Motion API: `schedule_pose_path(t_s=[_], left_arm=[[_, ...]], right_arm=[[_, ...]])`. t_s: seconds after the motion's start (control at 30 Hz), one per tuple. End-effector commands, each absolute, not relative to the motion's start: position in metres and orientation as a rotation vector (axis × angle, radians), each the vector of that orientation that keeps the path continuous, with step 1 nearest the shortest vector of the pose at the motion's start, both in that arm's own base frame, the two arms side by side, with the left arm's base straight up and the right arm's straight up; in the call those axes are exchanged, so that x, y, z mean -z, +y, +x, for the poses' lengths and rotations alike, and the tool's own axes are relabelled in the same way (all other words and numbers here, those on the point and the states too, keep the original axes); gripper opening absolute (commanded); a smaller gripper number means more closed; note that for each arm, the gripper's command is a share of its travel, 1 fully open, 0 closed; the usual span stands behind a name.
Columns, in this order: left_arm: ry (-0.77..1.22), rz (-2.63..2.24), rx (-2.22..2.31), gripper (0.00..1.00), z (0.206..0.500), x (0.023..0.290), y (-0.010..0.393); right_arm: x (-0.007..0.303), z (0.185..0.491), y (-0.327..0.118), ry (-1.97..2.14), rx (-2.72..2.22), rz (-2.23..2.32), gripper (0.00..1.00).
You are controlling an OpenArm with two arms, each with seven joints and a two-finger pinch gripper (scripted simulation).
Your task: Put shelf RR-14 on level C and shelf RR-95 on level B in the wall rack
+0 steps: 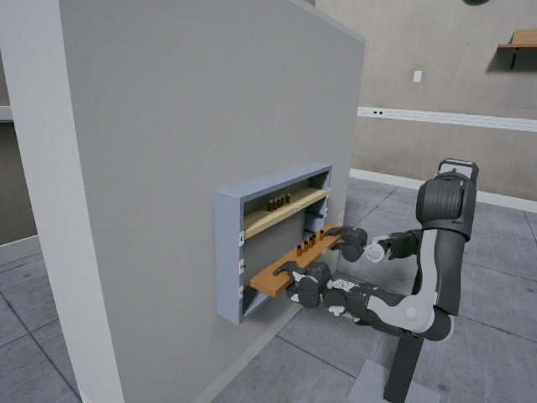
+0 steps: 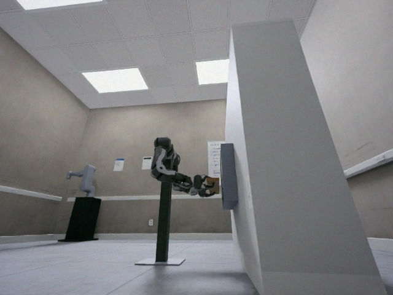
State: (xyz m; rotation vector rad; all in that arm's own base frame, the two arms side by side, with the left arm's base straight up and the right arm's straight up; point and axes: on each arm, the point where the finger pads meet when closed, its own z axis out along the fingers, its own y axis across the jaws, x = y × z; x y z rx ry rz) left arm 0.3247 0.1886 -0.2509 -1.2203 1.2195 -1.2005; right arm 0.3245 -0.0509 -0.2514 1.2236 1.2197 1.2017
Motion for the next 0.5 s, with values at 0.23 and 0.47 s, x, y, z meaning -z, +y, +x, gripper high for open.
schedule_pose_path(t_s=[0.23, 0.47], left_arm=[[1.209, -1.209, 1.209, 0.00, 0.326, 0.239, 0.188], [1.209, -1.209, 1.209, 0.00, 0.326, 0.232, 0.188]], right_arm=[[0.239, 0.326, -0.050, 1.209, -1.209, 1.209, 0.00], [0.232, 0.326, -0.050, 1.209, -1.209, 1.209, 0.00]])
